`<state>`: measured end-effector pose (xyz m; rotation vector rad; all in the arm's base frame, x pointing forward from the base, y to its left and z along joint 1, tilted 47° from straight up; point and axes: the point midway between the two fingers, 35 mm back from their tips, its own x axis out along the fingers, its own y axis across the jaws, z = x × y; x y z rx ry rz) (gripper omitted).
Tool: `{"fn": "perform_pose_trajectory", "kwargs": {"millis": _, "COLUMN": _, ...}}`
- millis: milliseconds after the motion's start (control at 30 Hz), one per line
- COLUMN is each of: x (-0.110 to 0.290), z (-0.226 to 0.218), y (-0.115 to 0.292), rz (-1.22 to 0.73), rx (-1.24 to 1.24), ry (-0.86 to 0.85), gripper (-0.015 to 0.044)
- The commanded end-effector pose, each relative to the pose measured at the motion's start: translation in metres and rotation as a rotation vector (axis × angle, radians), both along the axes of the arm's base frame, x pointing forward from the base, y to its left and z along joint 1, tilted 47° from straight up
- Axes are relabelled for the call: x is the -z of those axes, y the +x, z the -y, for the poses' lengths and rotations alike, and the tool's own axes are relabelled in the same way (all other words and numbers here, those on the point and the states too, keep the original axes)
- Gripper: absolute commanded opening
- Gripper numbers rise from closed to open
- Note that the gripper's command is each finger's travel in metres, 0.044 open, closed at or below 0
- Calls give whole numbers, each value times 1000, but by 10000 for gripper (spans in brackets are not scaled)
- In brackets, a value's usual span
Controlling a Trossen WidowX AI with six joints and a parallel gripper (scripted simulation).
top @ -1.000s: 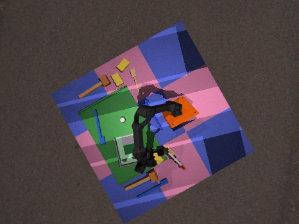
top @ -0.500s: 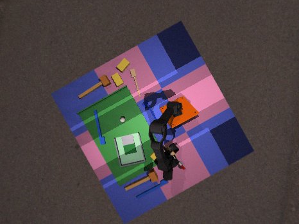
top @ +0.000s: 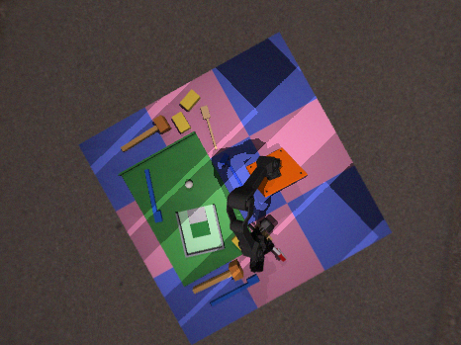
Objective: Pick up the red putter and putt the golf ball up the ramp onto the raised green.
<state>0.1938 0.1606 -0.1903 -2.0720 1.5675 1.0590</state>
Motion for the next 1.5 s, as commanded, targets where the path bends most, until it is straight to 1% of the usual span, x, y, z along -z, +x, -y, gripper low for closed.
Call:
{"fn": "perform_pose_trajectory", "kwargs": {"millis": 0, "x": 3, "z": 3, "y": 0, "rz": -1, "rx": -9, "ry": -6, "gripper": 440}}
{"fn": "perform_pose_trajectory", "kwargs": {"millis": 667, "x": 19, "z": 20, "y": 3, "rz": -1, "rx": -9, "ry": -7, "gripper": 440}}
{"fn": "perform_pose_trajectory", "kwargs": {"millis": 1167, "x": 17, "z": 17, "y": 3, "rz": 2, "rx": -3, "ry": 0, "gripper": 46}}
{"fn": "perform_pose_trajectory", "kwargs": {"millis": 1400, "x": 17, "z": 17, "y": 3, "rz": 2, "rx": -3, "ry": 0, "gripper": 0}}
{"fn": "perform_pose_trajectory", "kwargs": {"millis": 1467, "x": 15, "z": 14, "y": 3, "rz": 1, "rx": -3, "ry": 0, "gripper": 0}}
